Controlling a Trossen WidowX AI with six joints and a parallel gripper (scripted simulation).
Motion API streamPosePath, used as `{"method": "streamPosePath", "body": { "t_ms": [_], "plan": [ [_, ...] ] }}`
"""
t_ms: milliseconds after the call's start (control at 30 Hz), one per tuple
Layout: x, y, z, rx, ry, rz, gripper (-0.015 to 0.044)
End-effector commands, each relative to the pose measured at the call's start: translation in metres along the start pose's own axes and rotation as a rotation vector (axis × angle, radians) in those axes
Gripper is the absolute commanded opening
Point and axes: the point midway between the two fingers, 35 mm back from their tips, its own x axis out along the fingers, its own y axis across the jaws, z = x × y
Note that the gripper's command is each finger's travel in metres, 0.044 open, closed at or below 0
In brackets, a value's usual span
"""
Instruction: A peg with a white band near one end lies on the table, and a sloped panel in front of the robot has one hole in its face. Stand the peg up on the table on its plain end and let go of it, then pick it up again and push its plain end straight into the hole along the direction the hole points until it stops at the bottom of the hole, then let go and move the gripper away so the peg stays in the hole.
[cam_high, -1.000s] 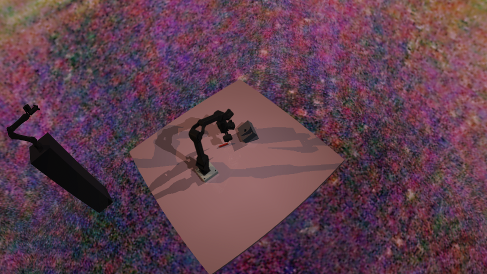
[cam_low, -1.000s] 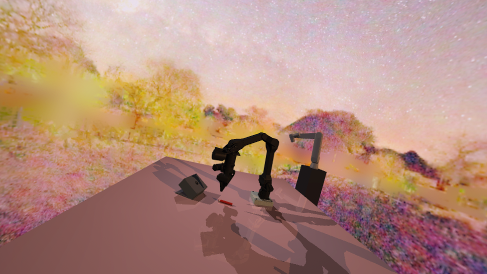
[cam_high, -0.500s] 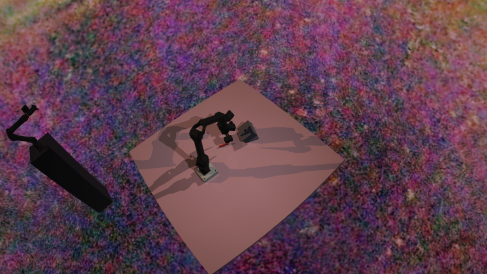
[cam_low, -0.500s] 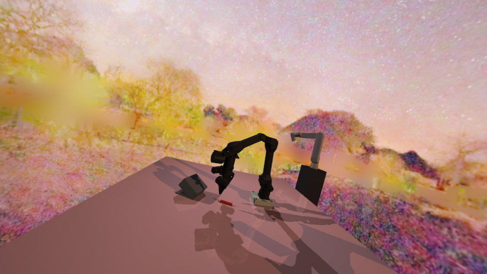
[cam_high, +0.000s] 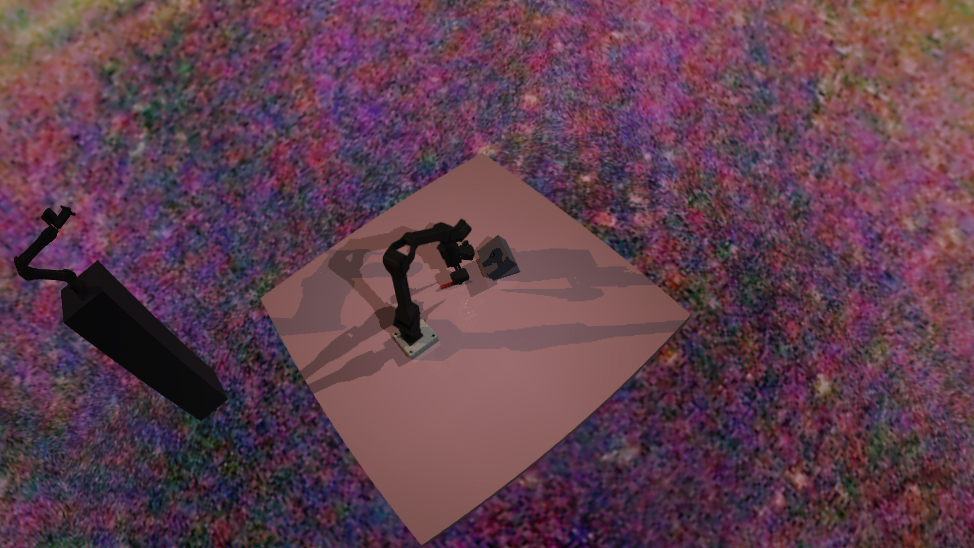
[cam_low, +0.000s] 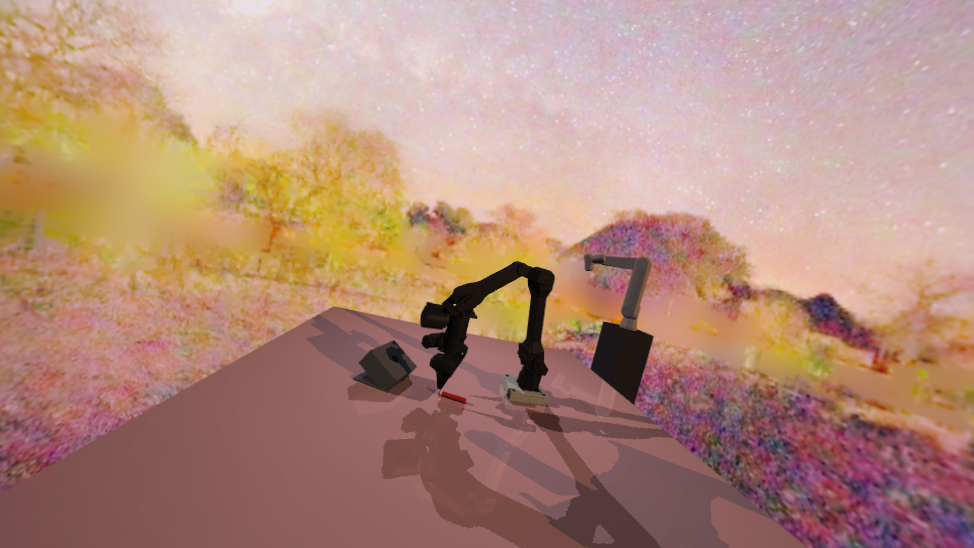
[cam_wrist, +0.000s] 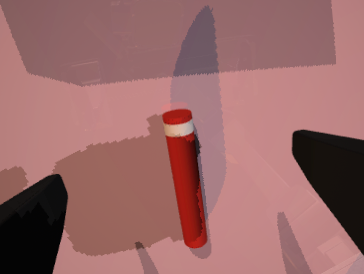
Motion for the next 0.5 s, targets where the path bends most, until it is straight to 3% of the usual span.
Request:
{"method": "streamPosePath", "body": {
  "t_ms": [0,467],
  "plan": [
    [0.009,-0.002,-0.001,0.004,0.007,-0.012,0.0440],
    [0.031,-0.003,-0.003,0.007,0.008,-0.009,0.0440]
  ]
}}
